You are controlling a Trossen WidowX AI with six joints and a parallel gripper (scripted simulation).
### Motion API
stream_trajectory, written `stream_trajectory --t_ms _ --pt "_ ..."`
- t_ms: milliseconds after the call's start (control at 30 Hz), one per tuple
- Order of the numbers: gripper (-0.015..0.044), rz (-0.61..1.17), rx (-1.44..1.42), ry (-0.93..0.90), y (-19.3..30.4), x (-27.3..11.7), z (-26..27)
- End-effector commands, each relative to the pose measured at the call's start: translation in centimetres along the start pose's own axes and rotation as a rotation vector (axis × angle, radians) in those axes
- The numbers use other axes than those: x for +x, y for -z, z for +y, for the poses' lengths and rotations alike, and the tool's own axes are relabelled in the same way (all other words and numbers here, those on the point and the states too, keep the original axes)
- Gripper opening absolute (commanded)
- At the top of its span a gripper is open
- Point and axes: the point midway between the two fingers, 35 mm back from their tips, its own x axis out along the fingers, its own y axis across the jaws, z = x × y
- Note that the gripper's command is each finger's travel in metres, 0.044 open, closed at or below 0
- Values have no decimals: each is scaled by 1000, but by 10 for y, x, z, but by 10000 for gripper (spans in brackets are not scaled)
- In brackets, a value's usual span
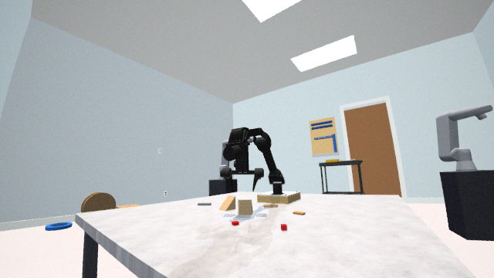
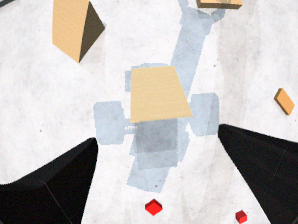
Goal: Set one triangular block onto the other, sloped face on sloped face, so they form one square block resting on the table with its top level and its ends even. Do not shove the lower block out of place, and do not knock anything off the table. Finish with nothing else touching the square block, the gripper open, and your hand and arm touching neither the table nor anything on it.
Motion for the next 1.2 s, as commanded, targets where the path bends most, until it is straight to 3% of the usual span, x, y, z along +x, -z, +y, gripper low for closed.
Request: stream_trajectory --t_ms 0,1167 --pt "440 -12 5 11 1 9 0" --pt "440 -51 -6 25 2 65 -4"
